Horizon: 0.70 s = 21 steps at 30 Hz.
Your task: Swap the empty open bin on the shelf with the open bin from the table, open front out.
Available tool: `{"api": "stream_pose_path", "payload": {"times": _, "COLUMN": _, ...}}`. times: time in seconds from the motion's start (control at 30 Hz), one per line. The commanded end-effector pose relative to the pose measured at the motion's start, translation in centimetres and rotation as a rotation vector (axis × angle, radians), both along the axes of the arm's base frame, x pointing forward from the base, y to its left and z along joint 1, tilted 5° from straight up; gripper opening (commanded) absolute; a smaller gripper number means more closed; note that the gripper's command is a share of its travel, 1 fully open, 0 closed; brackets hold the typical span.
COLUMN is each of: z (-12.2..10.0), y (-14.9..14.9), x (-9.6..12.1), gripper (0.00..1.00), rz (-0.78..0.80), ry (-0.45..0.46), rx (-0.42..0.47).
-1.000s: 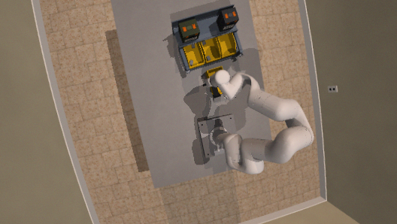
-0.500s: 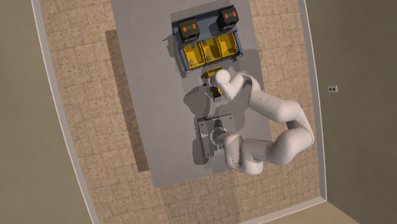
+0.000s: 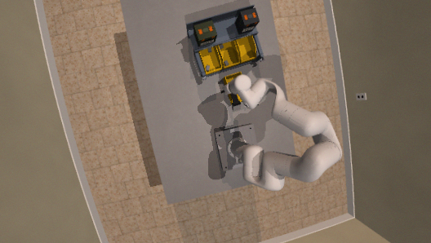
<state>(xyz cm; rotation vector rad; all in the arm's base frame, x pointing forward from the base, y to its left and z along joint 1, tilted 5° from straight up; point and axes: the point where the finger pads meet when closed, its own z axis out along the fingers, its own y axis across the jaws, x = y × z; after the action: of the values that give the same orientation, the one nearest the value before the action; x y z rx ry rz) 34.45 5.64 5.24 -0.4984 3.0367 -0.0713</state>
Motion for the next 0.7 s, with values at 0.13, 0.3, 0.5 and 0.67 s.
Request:
{"api": "stream_pose_path", "payload": {"times": 0.13, "z": 1.1, "y": 0.1, "x": 0.0, "gripper": 0.26, "rz": 0.001, "ry": -0.002, "rx": 0.000}}
{"api": "stream_pose_path", "payload": {"times": 0.3, "z": 1.9, "y": 0.1, "x": -0.1, "gripper": 0.26, "rz": 0.001, "ry": -0.002, "rx": 0.000}}
{"api": "stream_pose_path", "payload": {"times": 0.5, "z": 2.9, "y": 0.1, "x": -0.2, "gripper": 0.26, "rz": 0.001, "ry": -0.002, "rx": 0.000}}
{"api": "stream_pose_path", "payload": {"times": 0.67, "z": 3.6, "y": 0.1, "x": -0.2, "gripper": 0.26, "rz": 0.001, "ry": -0.002, "rx": 0.000}}
